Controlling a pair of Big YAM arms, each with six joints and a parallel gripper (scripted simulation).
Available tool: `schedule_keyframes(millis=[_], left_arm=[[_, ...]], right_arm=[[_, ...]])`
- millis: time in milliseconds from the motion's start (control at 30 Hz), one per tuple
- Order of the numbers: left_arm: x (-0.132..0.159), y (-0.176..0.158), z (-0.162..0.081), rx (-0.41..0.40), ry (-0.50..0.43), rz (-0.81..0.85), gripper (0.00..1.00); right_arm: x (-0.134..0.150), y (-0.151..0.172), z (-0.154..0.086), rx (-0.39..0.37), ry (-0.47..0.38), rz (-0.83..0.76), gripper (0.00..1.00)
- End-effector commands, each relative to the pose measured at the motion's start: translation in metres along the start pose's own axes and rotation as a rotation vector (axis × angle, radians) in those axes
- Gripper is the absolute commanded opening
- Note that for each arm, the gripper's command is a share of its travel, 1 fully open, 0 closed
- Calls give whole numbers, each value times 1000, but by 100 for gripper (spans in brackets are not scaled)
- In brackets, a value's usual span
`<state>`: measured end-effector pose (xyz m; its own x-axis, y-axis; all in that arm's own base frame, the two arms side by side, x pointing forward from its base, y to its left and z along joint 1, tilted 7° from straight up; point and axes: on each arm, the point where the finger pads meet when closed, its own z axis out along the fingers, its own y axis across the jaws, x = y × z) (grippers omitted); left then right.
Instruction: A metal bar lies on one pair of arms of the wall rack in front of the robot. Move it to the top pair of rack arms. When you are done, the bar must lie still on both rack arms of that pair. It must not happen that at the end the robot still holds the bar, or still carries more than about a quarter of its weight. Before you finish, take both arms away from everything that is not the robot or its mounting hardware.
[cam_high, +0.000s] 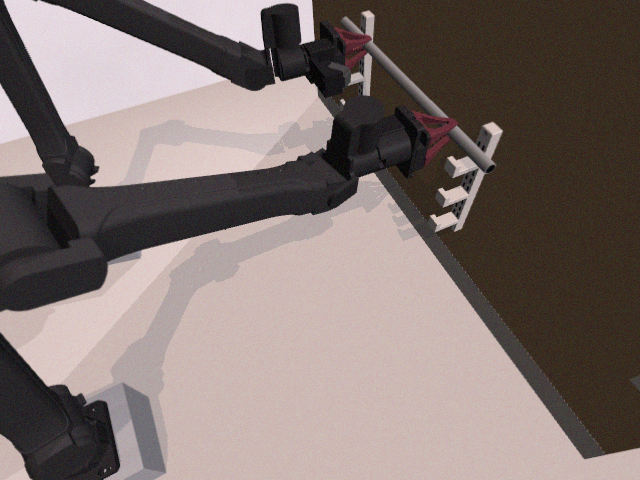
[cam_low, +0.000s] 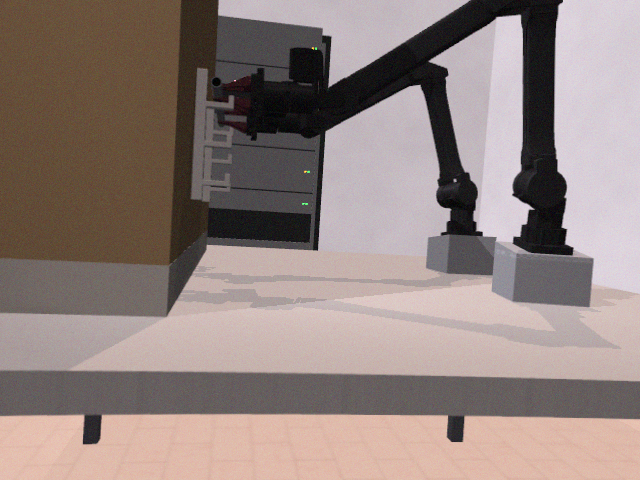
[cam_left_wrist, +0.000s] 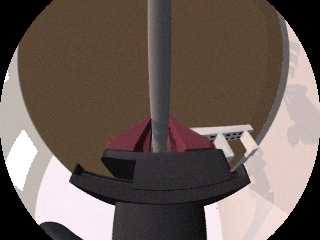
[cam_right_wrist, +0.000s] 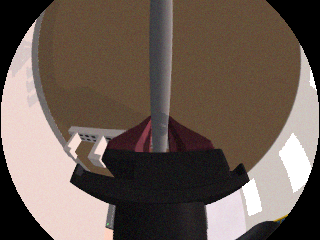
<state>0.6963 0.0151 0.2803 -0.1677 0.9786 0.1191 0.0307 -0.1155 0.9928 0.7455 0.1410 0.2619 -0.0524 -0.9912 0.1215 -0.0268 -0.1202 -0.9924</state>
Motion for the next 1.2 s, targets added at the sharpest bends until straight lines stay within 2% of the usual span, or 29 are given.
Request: schedule_keyframes(millis=[0,1167], left_arm=[[4,36,14,-69,9,-12,0],[4,16,10,-69,9,-12,0]], right_arm=[[6,-55,13,98,12,33,0],[6,-36,8,98,12,33,0]])
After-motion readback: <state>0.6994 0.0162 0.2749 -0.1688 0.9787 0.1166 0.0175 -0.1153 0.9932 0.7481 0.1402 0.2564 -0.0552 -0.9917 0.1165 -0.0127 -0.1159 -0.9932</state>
